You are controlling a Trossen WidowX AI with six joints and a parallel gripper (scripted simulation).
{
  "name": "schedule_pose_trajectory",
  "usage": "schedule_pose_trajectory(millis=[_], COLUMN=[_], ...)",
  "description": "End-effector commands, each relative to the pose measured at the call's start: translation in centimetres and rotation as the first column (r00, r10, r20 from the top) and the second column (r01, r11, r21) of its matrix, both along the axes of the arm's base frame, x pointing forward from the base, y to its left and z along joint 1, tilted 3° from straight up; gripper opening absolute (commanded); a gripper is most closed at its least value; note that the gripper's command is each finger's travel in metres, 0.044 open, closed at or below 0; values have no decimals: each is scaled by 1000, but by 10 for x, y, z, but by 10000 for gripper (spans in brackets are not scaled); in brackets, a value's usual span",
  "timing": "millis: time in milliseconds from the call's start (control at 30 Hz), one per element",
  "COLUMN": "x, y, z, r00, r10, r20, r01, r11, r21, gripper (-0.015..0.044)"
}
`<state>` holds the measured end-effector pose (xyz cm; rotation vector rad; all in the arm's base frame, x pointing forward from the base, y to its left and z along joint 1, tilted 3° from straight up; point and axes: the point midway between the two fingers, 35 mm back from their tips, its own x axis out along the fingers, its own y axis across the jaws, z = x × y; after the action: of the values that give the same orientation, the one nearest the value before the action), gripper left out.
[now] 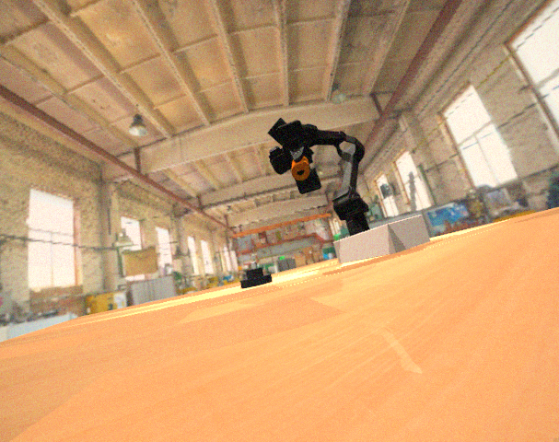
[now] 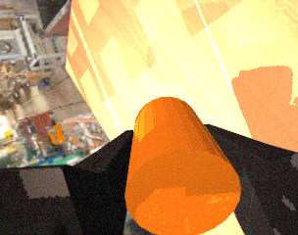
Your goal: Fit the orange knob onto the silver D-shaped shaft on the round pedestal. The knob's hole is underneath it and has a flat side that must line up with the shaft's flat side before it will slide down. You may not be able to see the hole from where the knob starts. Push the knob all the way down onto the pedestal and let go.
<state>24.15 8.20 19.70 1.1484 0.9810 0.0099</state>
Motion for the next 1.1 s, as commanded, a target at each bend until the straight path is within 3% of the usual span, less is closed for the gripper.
schedule_pose_trajectory(millis=[0, 1067], x=[4, 23], y=[3, 15], z=[-1, -62], r00=[999, 871], r10=[-8, -154], r20=[-40, -467], r01=[6, -67], r11=[999, 904], r21=[-41, -423], gripper=[0, 0])
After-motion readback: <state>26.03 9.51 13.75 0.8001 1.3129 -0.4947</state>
